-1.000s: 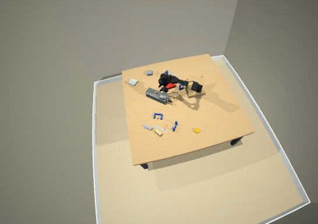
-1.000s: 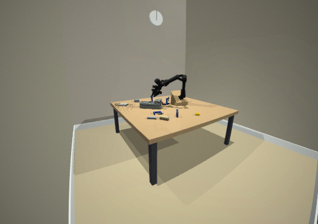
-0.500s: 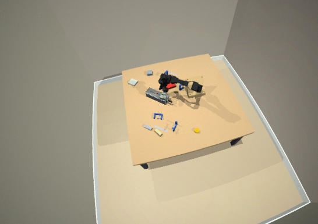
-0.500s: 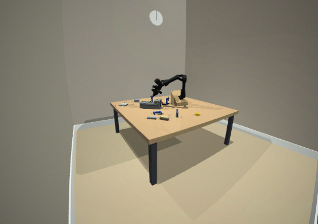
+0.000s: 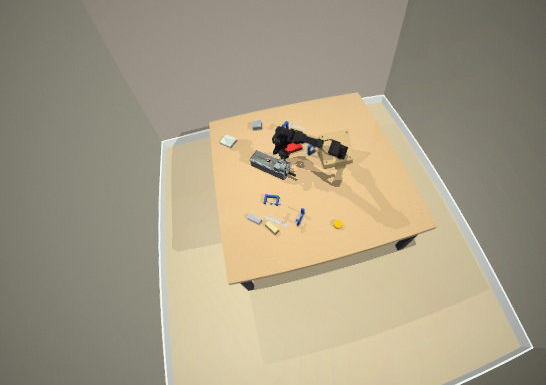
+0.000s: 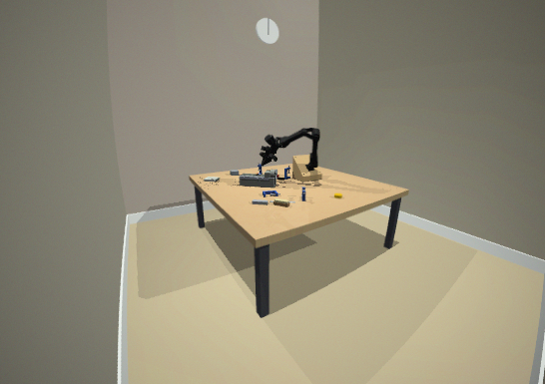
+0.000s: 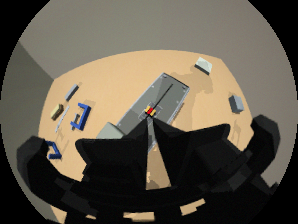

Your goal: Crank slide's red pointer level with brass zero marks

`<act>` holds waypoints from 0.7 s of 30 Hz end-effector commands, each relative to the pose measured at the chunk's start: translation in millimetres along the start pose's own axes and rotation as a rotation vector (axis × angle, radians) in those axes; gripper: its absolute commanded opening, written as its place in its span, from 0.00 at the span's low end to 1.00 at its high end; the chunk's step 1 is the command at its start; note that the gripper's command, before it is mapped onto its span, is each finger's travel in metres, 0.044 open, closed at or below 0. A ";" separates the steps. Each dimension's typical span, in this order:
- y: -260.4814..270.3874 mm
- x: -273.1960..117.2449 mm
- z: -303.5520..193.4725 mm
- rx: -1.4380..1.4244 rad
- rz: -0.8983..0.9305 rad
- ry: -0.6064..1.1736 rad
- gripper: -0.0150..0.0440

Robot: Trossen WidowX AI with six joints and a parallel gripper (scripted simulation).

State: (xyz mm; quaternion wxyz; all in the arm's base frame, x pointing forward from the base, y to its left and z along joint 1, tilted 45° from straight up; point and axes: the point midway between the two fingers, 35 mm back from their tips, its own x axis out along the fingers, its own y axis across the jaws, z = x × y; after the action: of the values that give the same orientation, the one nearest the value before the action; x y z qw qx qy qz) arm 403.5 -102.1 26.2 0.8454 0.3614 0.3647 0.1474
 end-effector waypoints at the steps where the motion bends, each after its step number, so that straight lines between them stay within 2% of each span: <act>1: -0.1 0.0 0.0 0.000 -0.001 0.000 0.43; 14: -0.1 0.0 0.0 0.000 -0.001 0.000 1.00; 15: -0.1 0.0 0.0 0.000 -0.001 0.000 1.00; 21: -0.1 0.0 0.0 0.000 -0.001 0.000 0.73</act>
State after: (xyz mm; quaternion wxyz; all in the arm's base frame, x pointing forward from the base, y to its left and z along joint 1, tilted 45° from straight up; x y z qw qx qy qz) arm 403.5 -102.2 26.1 0.8454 0.3613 0.3647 0.1472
